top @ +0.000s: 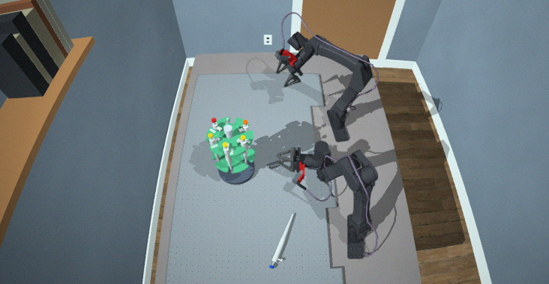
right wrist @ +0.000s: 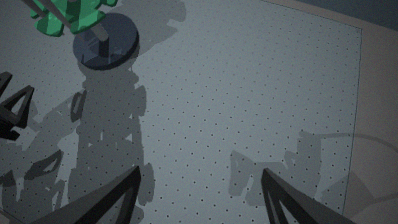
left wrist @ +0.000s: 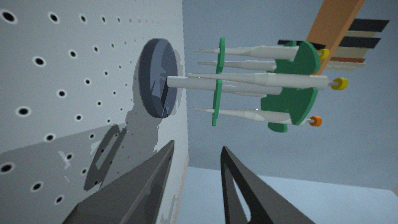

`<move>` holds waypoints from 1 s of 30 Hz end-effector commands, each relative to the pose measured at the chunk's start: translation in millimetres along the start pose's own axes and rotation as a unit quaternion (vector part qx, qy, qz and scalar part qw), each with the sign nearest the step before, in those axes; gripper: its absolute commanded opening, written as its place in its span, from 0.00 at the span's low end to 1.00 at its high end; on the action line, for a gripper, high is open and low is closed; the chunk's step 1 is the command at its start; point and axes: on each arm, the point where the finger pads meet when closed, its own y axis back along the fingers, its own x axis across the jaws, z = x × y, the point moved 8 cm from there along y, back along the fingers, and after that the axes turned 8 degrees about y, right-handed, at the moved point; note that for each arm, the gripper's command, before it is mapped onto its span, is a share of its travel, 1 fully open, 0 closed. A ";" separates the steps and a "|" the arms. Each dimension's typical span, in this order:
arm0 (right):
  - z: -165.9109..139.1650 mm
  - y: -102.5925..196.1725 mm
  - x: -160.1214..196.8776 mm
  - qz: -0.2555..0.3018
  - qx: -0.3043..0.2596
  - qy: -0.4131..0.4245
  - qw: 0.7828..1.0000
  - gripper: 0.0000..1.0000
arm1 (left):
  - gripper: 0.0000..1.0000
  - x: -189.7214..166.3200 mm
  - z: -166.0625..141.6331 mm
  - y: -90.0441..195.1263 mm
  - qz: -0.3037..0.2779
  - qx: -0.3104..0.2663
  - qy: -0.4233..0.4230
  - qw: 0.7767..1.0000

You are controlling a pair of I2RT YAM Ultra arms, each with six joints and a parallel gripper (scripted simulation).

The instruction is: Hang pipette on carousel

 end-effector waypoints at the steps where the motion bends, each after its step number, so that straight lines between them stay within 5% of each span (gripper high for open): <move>1: 7.4 6.0 -4.3 -0.010 -0.017 0.011 1.000 1.00 | 0.49 -17.6 -7.3 -6.4 -0.051 -0.024 0.054 0.997; 30: 7.4 6.0 -4.3 -0.010 -0.017 0.011 1.000 1.00 | 0.49 -20.2 -2.3 -33.9 -0.047 -0.020 0.051 0.997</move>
